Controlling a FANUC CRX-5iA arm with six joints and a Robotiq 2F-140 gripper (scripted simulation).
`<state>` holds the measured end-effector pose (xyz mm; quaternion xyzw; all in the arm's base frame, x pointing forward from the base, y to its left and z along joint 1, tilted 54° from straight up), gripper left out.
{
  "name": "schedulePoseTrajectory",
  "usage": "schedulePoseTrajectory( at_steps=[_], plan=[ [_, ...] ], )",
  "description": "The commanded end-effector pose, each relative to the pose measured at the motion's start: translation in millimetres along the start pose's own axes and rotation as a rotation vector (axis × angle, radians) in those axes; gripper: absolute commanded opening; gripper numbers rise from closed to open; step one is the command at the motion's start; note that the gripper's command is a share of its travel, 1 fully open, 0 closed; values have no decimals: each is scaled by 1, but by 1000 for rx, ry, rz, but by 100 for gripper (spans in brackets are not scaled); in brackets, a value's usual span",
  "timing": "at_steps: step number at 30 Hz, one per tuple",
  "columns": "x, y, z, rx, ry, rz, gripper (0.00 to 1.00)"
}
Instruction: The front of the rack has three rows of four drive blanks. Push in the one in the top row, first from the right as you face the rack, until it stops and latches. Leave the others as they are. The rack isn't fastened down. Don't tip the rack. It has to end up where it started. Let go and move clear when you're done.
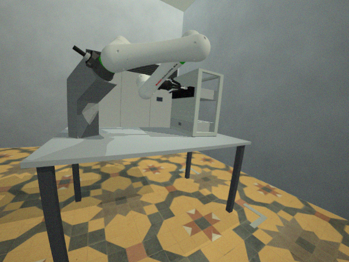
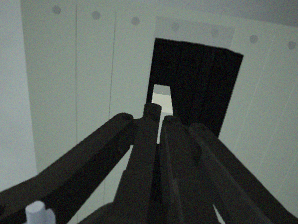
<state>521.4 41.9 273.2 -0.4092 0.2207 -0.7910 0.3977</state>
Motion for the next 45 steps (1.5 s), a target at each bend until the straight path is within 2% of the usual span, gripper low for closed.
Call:
schedulePoseTrajectory(
  at_steps=[1,45],
  plan=[
    [0,-1,1,1,0,1,10],
    [0,-1,21,1,0,1,10]
  ],
)
Point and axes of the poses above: the point where the finger pads meet when closed, its own z axis out along the fingers, its own y axis across the jaws, x = y × z, the point moved 6 cm from there along -z, back along the fingers, and after that the axes turned 9 degrees about z, right-handed, at the moved point
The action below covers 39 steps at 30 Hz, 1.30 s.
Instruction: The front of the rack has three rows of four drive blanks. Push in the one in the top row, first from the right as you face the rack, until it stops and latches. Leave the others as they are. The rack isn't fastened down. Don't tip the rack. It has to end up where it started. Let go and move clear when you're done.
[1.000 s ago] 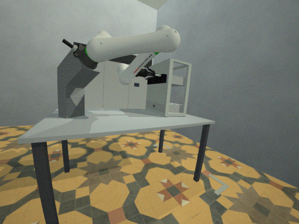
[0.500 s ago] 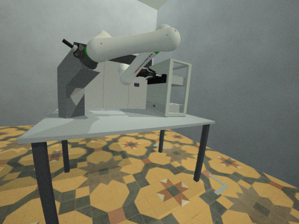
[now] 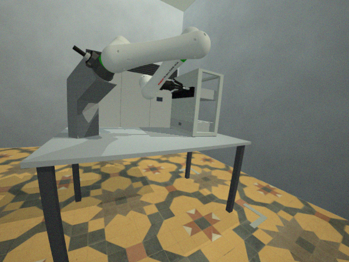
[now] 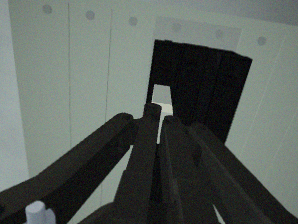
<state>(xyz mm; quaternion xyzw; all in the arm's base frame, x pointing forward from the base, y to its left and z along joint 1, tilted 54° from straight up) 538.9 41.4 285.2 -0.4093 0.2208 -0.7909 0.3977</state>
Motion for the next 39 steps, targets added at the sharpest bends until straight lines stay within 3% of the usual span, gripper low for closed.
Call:
schedulePoseTrajectory(
  at_steps=[1,39],
  plan=[
    [0,-1,0,1,0,1,10],
    [0,-1,7,1,0,1,10]
  ],
)
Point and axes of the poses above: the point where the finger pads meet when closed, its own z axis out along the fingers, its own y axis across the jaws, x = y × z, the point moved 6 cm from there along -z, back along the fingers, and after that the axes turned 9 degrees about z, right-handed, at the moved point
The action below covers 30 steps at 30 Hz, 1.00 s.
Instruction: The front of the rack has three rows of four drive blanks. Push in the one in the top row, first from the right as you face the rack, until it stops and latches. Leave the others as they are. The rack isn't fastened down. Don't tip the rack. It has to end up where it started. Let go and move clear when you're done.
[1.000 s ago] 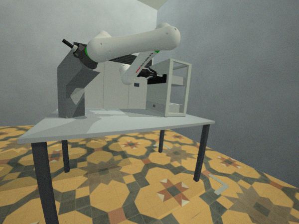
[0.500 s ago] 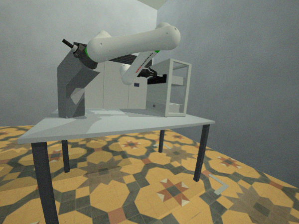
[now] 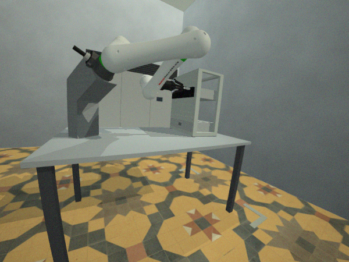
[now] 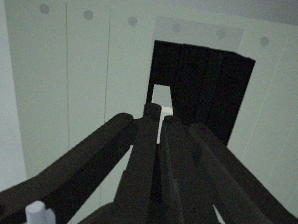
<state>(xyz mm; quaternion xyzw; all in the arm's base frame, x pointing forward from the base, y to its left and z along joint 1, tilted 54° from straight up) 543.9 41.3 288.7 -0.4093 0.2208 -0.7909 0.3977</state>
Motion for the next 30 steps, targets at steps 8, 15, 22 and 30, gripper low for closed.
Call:
schedulePoseTrajectory(
  at_steps=[8,15,22,30],
  plan=[
    [0,-1,3,1,0,1,10],
    [0,-1,3,1,0,1,10],
    [0,-1,5,1,0,1,10],
    [0,-1,6,1,0,1,10]
  ],
)
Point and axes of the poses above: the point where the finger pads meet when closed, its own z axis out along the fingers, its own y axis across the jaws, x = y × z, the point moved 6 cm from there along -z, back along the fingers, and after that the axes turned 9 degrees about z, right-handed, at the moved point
